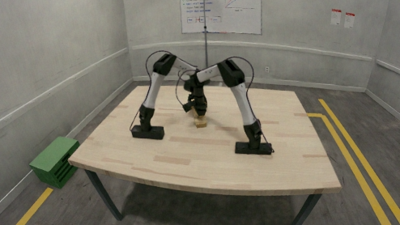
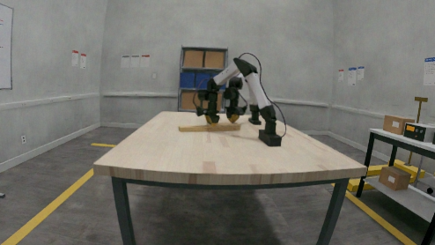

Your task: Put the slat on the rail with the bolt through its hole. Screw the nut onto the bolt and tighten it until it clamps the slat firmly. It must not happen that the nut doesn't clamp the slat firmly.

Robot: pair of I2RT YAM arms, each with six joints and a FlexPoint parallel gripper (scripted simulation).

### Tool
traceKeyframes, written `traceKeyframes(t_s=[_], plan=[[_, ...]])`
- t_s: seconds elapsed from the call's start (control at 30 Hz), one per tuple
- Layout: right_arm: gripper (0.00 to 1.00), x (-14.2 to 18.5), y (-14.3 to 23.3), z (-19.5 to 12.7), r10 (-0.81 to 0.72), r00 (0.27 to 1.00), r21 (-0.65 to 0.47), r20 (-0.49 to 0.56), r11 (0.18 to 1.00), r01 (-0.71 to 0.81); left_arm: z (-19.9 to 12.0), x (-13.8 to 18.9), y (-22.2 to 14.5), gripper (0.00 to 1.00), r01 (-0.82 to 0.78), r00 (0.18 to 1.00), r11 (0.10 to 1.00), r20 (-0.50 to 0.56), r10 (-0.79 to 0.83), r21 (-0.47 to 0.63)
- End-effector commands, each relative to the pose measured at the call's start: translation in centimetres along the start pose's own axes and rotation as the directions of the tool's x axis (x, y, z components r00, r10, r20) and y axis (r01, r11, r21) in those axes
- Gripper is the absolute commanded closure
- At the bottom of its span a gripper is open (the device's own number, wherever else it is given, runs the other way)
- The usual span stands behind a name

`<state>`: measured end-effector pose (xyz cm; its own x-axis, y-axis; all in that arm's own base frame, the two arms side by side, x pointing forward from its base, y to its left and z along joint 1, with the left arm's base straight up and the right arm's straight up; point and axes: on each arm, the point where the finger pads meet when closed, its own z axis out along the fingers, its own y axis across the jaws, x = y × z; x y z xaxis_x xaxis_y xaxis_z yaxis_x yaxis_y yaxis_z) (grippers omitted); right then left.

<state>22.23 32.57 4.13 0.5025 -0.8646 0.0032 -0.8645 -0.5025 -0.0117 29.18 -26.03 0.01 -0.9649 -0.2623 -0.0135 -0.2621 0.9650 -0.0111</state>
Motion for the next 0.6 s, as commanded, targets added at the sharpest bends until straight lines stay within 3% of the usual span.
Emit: traceKeyframes(t_s=[0.0, 0.57], plan=[[0.83, -0.08, -0.5, -0.51, 0.003, 1.0, 0.023, 0.011, 1.0, -0.003, -0.53, -0.06, -0.42, 0.33, -0.001, 1.0, 1.0, 0.007, 0.001, 0.017], [0.86, -0.08, -0.5, -0.51, 0.003, 1.0, 0.023, 0.011, 1.0, -0.003, -0.53, -0.06, -0.42, 0.33, -0.001, 1.0, 1.0, 0.007, 0.001, 0.017]])
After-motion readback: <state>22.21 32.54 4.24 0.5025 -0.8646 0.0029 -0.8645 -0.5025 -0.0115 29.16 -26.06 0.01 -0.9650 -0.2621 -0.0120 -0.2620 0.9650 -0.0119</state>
